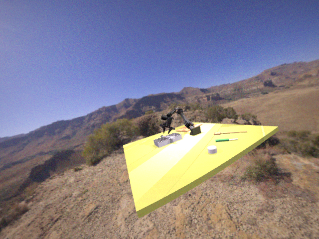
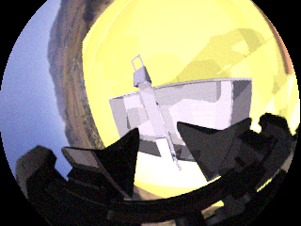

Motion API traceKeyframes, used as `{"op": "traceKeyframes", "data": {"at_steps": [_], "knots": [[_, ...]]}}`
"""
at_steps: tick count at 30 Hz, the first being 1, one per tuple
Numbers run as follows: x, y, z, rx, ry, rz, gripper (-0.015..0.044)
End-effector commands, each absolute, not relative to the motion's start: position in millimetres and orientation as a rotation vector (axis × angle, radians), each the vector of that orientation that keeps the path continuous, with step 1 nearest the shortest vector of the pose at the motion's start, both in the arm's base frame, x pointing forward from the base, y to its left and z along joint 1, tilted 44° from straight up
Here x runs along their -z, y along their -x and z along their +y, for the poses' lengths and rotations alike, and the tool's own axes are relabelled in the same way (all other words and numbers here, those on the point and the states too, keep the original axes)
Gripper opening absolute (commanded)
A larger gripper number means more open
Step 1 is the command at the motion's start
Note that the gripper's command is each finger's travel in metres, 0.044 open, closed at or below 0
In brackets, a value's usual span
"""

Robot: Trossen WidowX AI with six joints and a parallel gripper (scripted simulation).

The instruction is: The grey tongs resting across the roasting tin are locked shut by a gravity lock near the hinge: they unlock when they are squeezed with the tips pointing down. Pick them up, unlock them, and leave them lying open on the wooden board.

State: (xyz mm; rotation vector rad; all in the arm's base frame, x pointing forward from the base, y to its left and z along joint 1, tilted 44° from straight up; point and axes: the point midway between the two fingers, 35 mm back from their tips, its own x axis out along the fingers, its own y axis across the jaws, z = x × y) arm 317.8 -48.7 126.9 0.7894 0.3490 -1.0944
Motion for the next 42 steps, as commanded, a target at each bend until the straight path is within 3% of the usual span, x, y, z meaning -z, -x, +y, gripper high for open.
{"op": "traceKeyframes", "data": {"at_steps": [1, 42], "knots": [[-120.9, -321.6, -52.5, 1.094, -0.787, 0.357, 0.0260], [-82.4, -348.8, -97.0, 1.091, -0.783, 0.350, 0.0260]]}}
